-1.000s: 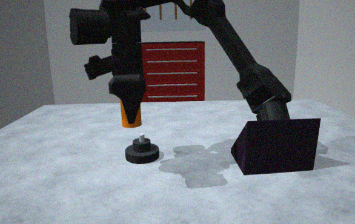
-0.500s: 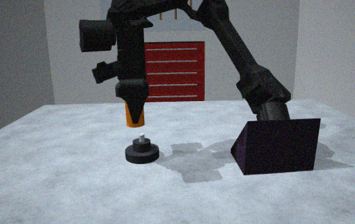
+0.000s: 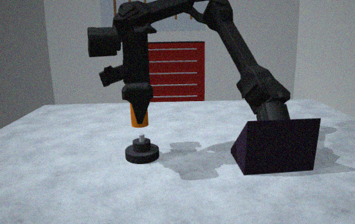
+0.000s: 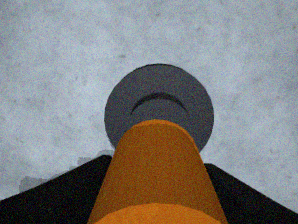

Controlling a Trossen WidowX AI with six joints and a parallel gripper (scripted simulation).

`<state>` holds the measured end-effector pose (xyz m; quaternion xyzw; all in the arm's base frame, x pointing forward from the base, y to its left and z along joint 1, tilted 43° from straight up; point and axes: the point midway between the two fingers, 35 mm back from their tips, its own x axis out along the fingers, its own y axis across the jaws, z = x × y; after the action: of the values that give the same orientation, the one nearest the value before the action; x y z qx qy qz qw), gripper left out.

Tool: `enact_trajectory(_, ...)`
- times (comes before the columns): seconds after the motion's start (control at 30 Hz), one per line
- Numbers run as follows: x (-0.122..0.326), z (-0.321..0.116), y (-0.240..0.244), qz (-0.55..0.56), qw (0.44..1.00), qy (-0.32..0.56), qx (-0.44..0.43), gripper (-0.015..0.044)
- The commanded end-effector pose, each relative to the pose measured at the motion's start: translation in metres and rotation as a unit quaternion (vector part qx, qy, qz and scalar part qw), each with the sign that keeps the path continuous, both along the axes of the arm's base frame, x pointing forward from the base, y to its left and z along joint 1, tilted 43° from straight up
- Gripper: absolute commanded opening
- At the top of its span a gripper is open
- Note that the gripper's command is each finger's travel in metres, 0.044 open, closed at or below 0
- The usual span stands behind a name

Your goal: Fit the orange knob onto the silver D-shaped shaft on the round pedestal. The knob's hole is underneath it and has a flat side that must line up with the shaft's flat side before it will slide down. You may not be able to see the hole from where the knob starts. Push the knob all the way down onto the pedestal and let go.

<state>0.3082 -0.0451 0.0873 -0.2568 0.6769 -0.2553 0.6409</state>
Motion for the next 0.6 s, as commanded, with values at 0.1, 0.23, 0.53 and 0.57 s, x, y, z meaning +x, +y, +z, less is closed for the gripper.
enact_trajectory(0.1, -0.001, -0.007, -0.008, 0.003, 1.0, -0.001, -0.002, 0.0)
enact_trajectory(0.23, -0.002, -0.015, -0.017, 0.002, 1.0, -0.001, -0.002, 0.0)
enact_trajectory(0.53, -0.001, -0.013, -0.016, 0.001, 1.0, -0.003, -0.003, 0.0)
enact_trajectory(0.57, -0.001, -0.013, -0.017, 0.001, 1.0, -0.003, -0.003, 0.0)
